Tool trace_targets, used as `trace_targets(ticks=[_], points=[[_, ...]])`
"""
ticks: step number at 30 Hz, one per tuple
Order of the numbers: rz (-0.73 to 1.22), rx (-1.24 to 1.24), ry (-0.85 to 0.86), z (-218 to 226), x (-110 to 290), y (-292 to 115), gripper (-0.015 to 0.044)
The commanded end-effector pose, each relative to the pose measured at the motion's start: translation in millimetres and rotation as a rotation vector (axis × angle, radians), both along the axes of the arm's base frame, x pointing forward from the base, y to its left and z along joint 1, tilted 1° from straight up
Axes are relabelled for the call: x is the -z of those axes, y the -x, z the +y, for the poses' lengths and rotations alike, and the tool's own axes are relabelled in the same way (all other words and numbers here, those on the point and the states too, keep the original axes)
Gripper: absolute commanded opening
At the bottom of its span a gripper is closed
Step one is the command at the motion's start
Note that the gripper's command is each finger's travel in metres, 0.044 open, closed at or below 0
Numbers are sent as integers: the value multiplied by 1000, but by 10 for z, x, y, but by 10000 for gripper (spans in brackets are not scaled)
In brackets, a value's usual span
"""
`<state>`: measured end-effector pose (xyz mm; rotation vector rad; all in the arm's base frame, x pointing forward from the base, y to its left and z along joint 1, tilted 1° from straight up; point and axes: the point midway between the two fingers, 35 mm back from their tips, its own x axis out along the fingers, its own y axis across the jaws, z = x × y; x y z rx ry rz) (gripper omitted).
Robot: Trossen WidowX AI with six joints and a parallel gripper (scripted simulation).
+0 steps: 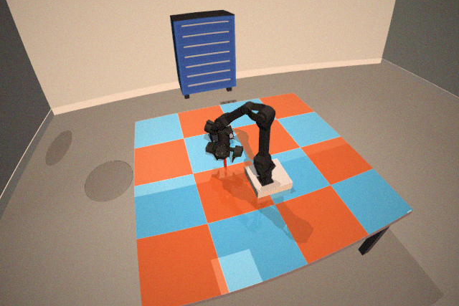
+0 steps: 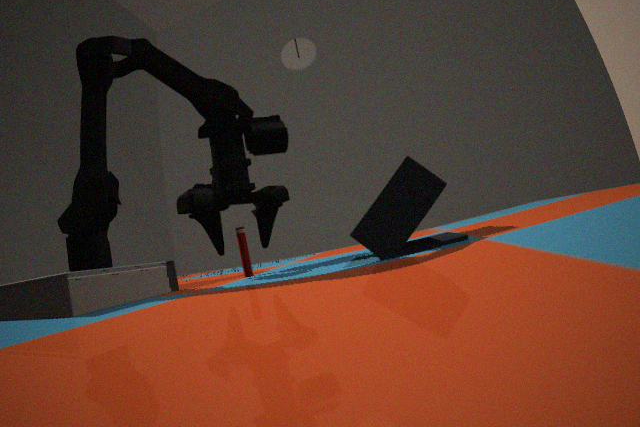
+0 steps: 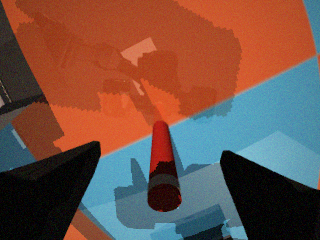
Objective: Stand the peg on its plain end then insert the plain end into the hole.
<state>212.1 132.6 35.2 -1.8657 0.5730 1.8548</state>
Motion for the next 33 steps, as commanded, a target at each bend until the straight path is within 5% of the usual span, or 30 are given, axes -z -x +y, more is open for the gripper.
trace_targets(ticks=[1, 12, 33], points=[[-1, 0, 0, 1, -7, -2, 309], [-1, 0, 0, 1, -7, -2, 20], [1, 2, -2, 9, -486, -31, 0]])
